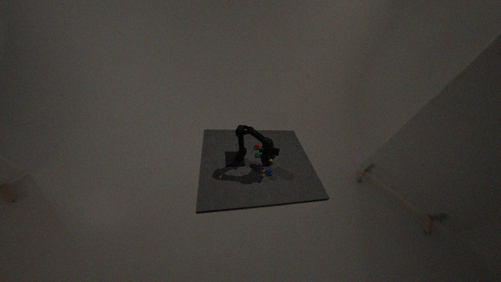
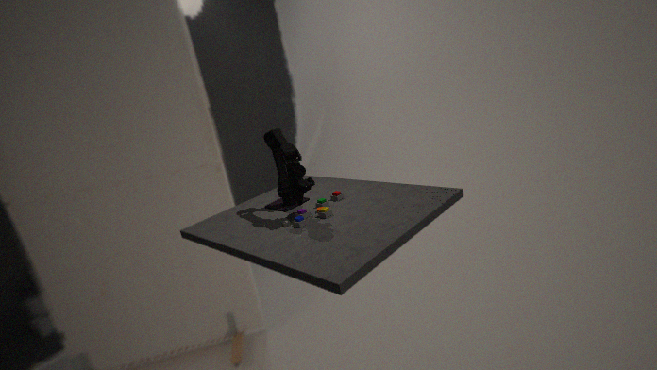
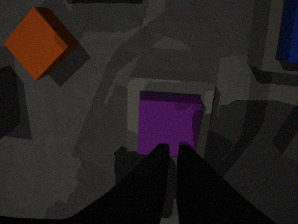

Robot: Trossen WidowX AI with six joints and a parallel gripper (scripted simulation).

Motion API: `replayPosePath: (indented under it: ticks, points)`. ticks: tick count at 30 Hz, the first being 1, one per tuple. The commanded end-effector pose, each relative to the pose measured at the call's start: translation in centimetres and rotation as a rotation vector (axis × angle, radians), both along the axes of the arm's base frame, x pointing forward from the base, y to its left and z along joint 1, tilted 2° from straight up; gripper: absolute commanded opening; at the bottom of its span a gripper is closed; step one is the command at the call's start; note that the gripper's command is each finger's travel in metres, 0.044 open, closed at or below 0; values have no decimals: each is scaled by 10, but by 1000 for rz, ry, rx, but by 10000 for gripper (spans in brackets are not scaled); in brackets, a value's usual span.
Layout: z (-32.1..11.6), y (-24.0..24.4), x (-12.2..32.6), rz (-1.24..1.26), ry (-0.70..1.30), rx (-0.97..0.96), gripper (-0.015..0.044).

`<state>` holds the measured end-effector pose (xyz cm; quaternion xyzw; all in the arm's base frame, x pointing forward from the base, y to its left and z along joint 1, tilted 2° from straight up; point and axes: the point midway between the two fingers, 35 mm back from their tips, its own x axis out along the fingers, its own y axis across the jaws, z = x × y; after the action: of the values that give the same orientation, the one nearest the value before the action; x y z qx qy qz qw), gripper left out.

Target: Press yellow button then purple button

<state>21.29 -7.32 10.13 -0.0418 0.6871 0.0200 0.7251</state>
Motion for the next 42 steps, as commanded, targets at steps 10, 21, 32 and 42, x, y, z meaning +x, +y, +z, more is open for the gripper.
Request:
replayPosePath:
  ticks: [10, 21, 32, 42]
  points:
    - [-23, 1, -1, 3, 8, 6, 20]
    - [-35, 1, -1, 3, 8, 6, 20]
    - [-35, 1, -1, 3, 8, 6, 20]
    - [-11, 0, -1, 1, 5, 3, 20]
